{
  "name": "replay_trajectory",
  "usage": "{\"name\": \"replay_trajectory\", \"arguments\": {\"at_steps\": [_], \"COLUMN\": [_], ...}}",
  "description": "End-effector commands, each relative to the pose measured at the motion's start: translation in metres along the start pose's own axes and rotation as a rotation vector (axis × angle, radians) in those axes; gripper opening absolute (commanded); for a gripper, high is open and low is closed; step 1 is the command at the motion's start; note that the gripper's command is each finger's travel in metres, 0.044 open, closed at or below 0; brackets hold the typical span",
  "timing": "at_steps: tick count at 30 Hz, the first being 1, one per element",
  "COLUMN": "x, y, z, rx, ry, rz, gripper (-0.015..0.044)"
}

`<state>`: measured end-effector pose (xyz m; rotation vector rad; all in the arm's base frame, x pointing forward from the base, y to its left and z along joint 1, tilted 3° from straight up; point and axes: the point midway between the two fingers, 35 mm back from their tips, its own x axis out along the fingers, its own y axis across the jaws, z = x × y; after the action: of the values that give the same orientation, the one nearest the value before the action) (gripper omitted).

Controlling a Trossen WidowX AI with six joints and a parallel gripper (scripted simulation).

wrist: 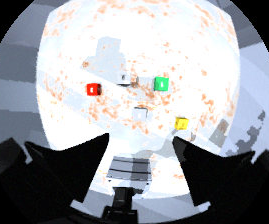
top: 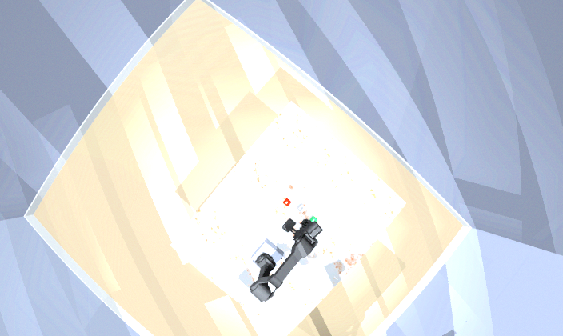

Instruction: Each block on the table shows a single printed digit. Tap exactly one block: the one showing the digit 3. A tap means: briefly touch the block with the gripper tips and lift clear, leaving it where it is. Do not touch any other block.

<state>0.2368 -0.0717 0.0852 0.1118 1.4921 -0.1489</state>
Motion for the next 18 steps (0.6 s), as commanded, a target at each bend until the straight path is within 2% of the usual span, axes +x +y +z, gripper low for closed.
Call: {"name": "replay_trajectory", "arguments": {"at_steps": [1, 18], "x": [0.0014, 0.0007], "y": [0.0036, 0.0107], "z": [-0.0034, 0.0033], "rx": [0.012, 0.011], "ry": [0.007, 0.006], "rz": [-0.005, -0.004], "gripper": [0.0400, 0.0400]}}
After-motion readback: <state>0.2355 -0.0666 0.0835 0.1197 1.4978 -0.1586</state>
